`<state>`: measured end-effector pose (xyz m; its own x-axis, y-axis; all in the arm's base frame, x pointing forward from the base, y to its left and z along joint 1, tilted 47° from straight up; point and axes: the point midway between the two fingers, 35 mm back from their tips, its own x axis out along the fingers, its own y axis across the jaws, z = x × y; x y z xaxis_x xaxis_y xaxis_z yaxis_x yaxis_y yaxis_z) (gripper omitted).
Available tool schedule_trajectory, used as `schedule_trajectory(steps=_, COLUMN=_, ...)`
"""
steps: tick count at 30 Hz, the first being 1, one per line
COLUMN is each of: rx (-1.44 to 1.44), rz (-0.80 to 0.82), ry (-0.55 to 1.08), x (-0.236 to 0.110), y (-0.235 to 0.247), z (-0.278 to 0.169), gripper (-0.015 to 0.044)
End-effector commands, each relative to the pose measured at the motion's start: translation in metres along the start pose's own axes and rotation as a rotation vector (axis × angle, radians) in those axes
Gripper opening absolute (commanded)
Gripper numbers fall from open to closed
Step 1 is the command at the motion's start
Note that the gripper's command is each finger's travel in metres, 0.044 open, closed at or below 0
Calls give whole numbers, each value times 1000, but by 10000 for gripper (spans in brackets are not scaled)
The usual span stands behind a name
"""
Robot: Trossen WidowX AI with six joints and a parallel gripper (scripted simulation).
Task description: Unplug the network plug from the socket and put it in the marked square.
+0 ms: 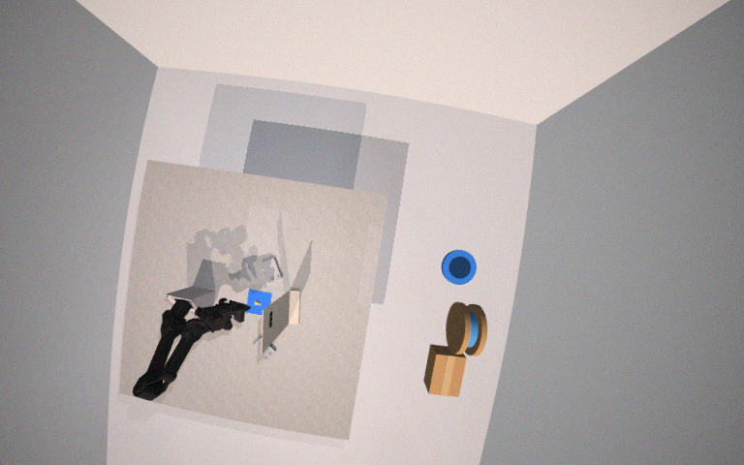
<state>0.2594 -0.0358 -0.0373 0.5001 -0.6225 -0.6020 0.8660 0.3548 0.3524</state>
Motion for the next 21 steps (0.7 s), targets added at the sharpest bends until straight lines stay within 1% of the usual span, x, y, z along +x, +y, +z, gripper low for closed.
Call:
schedule_trajectory(steps=1, rx=9, rz=12, ry=-3, x=-4, y=7, z=0, gripper=156)
schedule_trajectory(steps=21, rx=7, rz=18, ry=-9, x=-24, y=15, z=3, gripper=156)
